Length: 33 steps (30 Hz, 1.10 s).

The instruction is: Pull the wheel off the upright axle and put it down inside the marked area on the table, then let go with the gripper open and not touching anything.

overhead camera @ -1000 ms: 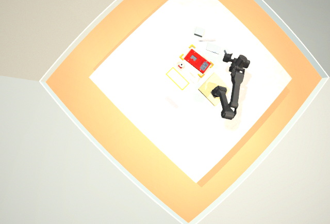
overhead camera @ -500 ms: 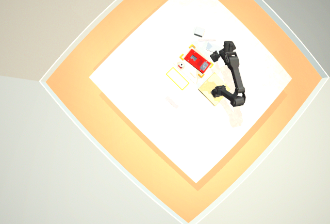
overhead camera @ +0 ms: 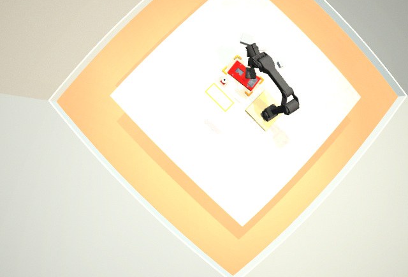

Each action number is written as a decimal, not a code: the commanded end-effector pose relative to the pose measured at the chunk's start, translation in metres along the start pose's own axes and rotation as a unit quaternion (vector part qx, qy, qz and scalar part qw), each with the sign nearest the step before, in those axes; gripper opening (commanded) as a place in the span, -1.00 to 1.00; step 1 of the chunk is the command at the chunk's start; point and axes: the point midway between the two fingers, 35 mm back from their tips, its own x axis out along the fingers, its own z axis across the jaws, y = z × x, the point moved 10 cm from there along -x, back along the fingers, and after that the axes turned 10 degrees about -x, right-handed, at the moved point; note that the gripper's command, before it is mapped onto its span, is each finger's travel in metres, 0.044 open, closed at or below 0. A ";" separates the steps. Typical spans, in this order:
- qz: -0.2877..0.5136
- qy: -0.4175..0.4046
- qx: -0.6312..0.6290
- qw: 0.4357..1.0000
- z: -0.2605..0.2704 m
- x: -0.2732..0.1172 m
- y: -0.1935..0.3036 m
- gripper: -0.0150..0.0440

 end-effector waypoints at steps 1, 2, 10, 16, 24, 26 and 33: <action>0.011 0.044 -0.112 0.993 -0.002 0.010 0.038 0.53; 0.013 0.054 -0.140 0.989 -0.003 0.012 0.047 0.53; 0.031 0.136 -0.338 0.931 -0.022 0.030 0.120 0.53; 0.037 0.159 -0.392 0.905 -0.031 0.035 0.141 0.53; 0.037 0.160 -0.392 0.905 -0.041 0.032 0.144 0.53; 0.037 0.160 -0.392 0.905 -0.041 0.032 0.144 0.53; 0.037 0.160 -0.392 0.905 -0.046 0.051 0.145 0.53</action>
